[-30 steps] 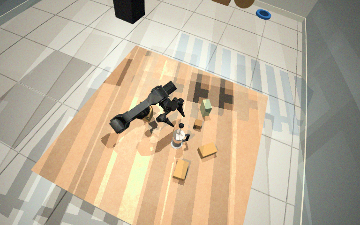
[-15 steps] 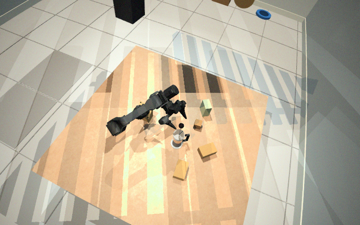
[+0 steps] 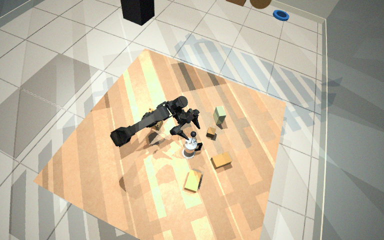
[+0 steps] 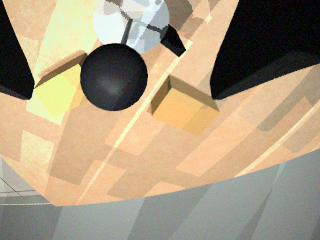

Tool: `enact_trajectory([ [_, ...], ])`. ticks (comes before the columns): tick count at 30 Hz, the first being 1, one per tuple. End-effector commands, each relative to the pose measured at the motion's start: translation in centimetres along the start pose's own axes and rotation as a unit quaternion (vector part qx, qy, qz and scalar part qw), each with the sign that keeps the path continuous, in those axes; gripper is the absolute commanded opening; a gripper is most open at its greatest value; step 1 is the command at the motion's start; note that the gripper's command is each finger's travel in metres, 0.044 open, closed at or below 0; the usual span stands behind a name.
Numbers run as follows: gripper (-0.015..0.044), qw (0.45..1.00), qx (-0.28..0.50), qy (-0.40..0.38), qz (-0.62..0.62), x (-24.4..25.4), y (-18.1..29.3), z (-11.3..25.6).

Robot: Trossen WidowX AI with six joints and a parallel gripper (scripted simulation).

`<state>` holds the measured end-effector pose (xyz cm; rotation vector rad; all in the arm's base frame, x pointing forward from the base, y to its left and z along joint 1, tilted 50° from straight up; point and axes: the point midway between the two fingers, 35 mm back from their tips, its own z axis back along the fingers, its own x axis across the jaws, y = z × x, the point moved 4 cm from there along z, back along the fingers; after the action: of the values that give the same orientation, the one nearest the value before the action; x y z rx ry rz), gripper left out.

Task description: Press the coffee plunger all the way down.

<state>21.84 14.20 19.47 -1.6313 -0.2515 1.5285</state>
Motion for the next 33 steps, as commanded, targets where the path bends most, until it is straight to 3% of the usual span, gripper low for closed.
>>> enact_trajectory([
  [1,0.0387,1.0,-0.002,0.0,0.002,-0.1,0.0,-0.1],
  [11,0.0125,1.0,-0.002,0.0,0.002,-0.1,0.0,-0.1],
  [33,0.0125,1.0,0.005,-0.004,0.001,0.4,1.2,-1.1],
])
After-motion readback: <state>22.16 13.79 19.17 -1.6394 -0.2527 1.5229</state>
